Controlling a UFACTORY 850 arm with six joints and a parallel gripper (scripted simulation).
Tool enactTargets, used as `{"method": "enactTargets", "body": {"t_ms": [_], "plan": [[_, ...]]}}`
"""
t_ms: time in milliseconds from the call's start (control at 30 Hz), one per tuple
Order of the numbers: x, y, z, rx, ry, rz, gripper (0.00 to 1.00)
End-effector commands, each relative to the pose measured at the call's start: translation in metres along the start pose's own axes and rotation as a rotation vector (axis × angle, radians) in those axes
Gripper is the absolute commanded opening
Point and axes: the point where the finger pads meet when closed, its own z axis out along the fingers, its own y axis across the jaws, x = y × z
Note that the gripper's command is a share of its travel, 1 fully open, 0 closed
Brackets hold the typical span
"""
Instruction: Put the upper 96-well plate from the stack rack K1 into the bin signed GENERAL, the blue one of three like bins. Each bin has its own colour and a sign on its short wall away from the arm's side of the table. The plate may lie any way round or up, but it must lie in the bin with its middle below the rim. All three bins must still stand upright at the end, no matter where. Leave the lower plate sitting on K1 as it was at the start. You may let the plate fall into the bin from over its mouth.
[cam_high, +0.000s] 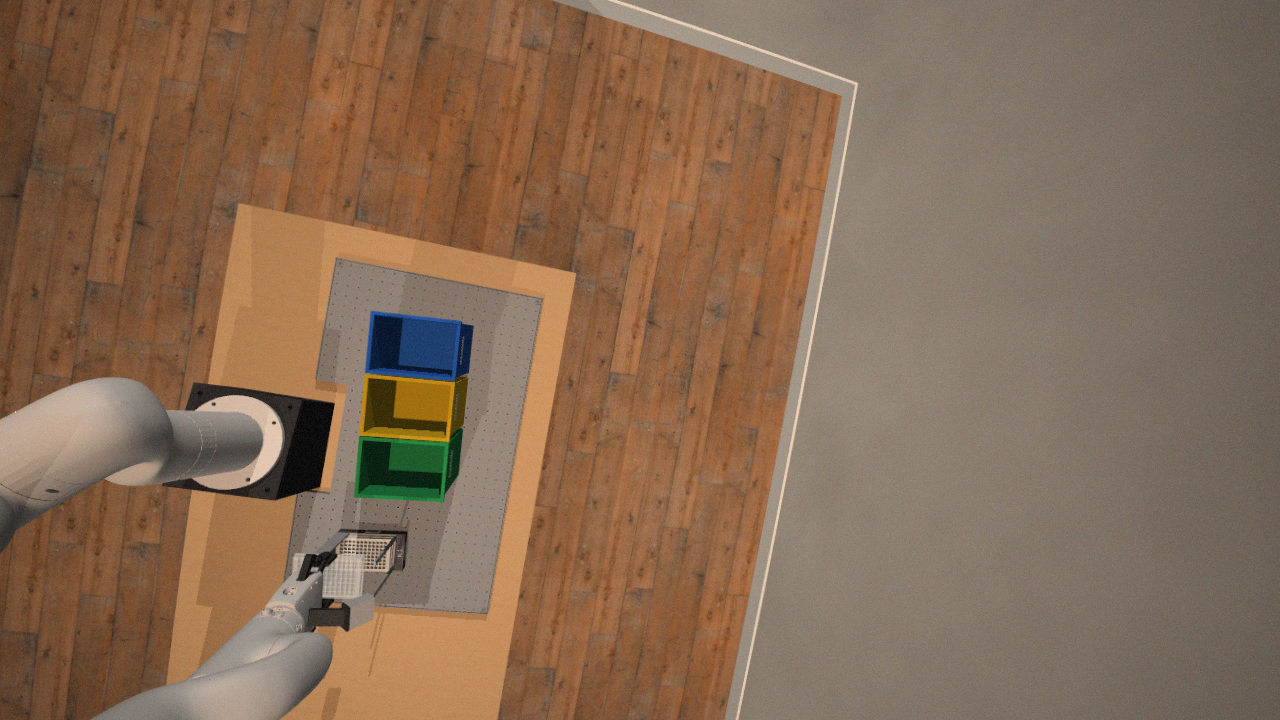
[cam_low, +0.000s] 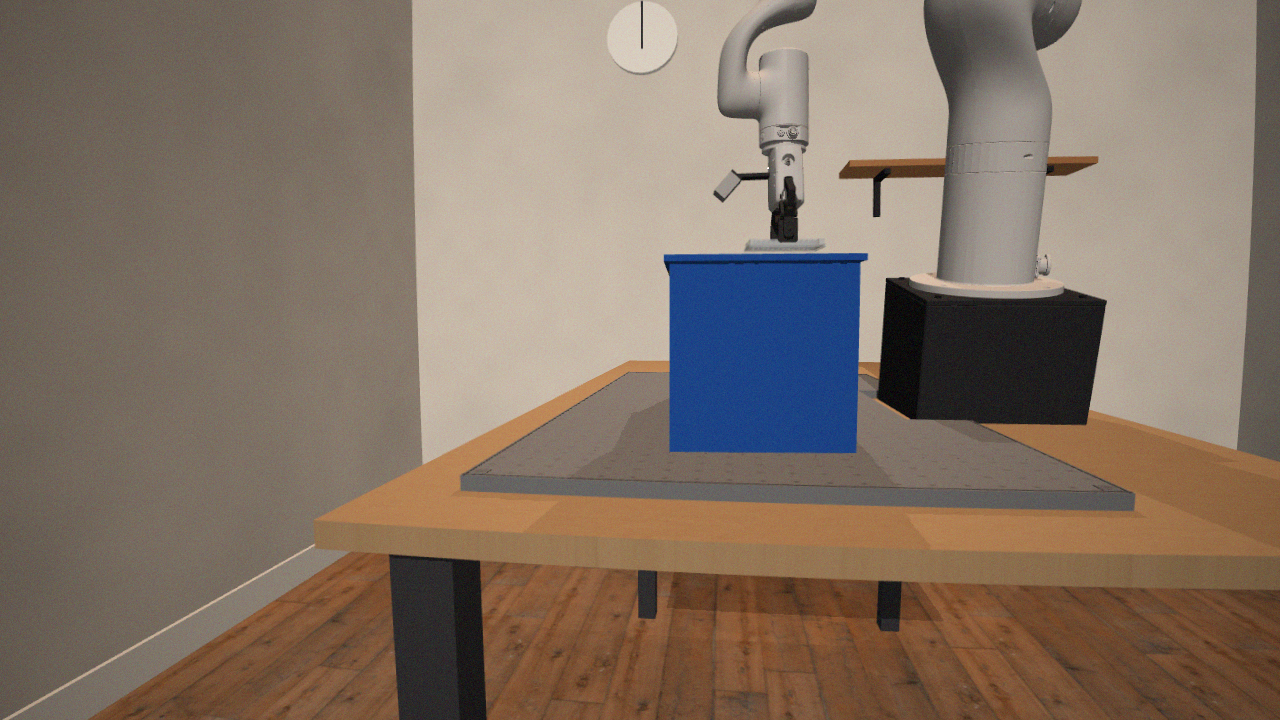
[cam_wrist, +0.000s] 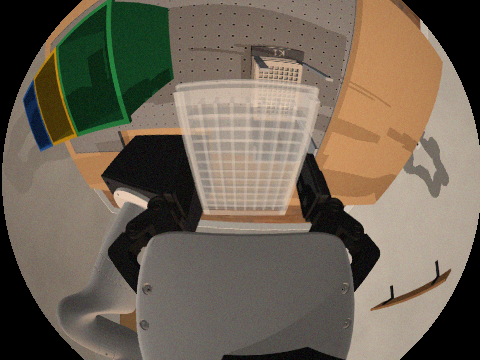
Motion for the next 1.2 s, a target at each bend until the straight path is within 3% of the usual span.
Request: {"method": "enactTargets", "body": {"t_ms": [0, 1167], "plan": [[0.004, -0.013, 0.000, -0.002, 0.003, 0.000, 0.00], [0.026, -0.114, 0.003, -0.001, 0.003, 0.000, 0.00]]}}
